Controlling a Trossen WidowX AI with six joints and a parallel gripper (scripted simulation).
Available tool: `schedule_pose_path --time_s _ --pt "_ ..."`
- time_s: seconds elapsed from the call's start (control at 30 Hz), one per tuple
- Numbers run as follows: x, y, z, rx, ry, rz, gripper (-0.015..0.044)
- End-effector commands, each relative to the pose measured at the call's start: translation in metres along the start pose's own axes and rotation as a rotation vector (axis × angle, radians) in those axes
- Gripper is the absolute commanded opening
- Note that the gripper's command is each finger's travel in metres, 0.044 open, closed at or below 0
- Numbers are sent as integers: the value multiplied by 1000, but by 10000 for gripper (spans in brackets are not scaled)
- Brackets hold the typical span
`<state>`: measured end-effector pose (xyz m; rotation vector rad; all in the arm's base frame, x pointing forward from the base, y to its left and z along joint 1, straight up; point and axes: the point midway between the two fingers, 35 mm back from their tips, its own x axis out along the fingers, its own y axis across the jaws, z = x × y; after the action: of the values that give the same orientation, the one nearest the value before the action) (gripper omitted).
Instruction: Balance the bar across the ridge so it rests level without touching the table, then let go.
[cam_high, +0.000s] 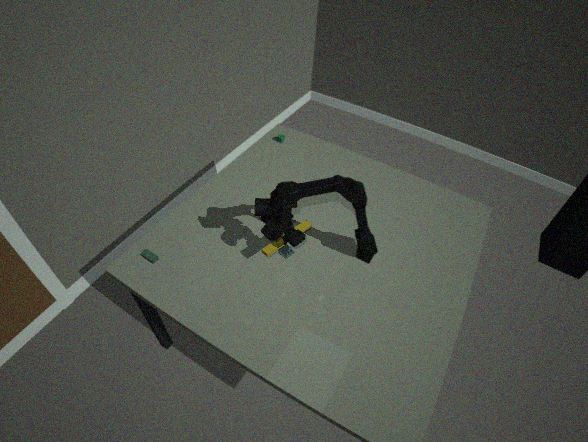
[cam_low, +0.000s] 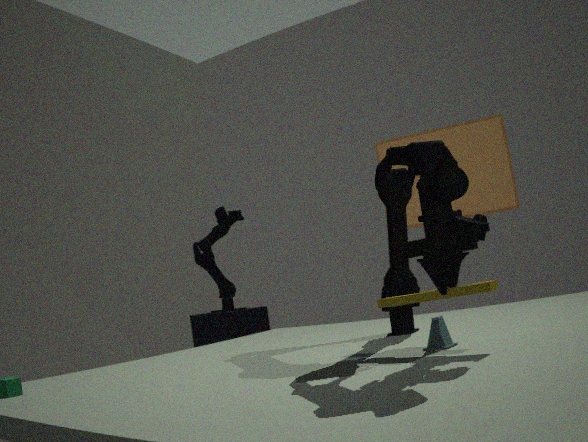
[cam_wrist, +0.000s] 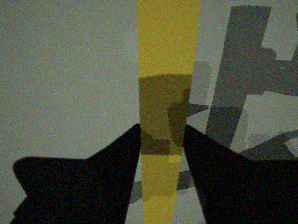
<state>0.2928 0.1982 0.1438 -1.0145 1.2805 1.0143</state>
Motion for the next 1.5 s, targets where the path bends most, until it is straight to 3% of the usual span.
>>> schedule_pose_path --time_s 0.0,0.4,1.47 --pt "7 0 -1 4 5 1 0" --pt "26 1 -3 4 5 1 0" --pt "26 1 -3 4 5 1 0"
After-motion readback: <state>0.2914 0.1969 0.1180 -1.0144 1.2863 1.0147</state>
